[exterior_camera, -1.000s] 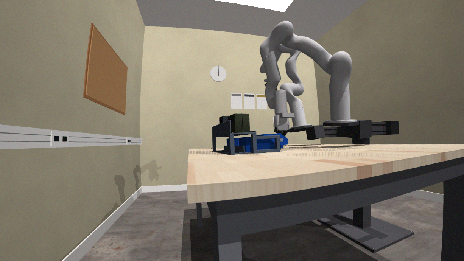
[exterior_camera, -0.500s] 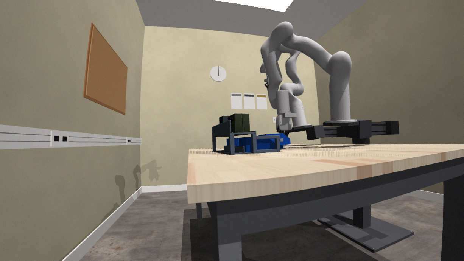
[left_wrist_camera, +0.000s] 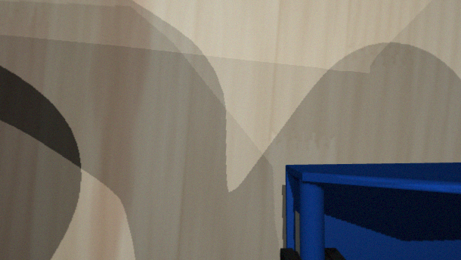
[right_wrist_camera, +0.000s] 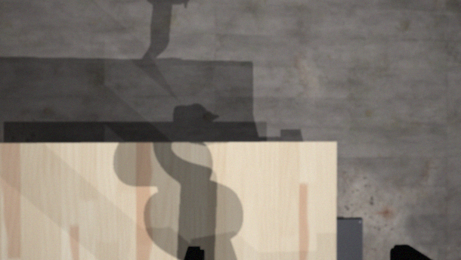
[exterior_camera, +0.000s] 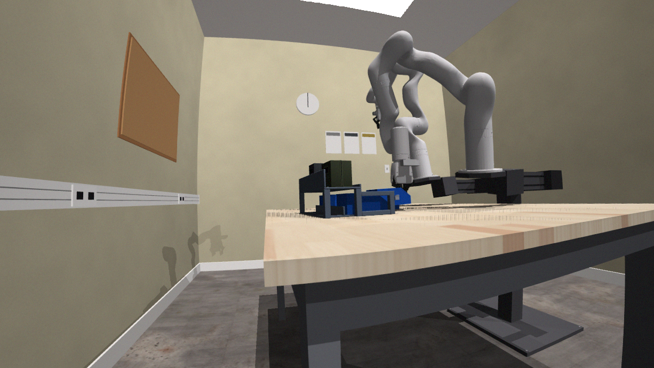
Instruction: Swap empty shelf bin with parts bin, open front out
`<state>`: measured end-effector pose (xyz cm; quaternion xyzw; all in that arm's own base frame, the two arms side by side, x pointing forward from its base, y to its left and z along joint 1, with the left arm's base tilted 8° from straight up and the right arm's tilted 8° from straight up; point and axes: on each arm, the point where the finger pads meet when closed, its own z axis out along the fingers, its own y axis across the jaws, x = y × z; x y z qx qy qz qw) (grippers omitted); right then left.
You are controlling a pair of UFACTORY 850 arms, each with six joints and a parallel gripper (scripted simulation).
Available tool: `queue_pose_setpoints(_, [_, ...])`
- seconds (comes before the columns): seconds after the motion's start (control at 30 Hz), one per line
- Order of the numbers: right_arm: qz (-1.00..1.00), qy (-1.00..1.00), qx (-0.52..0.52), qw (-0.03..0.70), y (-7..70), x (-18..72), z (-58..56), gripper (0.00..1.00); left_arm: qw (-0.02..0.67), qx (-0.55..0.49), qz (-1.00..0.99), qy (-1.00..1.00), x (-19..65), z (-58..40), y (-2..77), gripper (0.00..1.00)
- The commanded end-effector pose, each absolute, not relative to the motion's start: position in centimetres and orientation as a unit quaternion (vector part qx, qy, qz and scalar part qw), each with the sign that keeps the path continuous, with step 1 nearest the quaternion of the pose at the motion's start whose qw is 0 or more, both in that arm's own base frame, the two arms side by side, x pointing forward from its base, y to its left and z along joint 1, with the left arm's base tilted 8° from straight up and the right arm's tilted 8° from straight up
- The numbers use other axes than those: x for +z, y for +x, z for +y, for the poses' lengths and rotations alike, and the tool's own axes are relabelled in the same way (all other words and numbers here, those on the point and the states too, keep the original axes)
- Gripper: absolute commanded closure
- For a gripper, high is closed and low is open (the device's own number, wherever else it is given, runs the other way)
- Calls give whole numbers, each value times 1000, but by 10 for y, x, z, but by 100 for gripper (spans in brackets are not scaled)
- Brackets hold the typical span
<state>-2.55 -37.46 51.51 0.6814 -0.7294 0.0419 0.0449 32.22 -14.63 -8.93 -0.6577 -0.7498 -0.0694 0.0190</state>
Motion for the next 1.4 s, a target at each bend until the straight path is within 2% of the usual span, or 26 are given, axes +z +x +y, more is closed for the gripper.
queue_pose_setpoints(0.0, [-729, 681, 43, 46, -26, 516, -375, 0, 19, -69, -750, -658, -89, -147, 322, 100])
queue_pose_setpoints(1.37, [-729, 681, 43, 46, -26, 516, -375, 0, 19, -69, -750, -658, -113, -144, 324, 100])
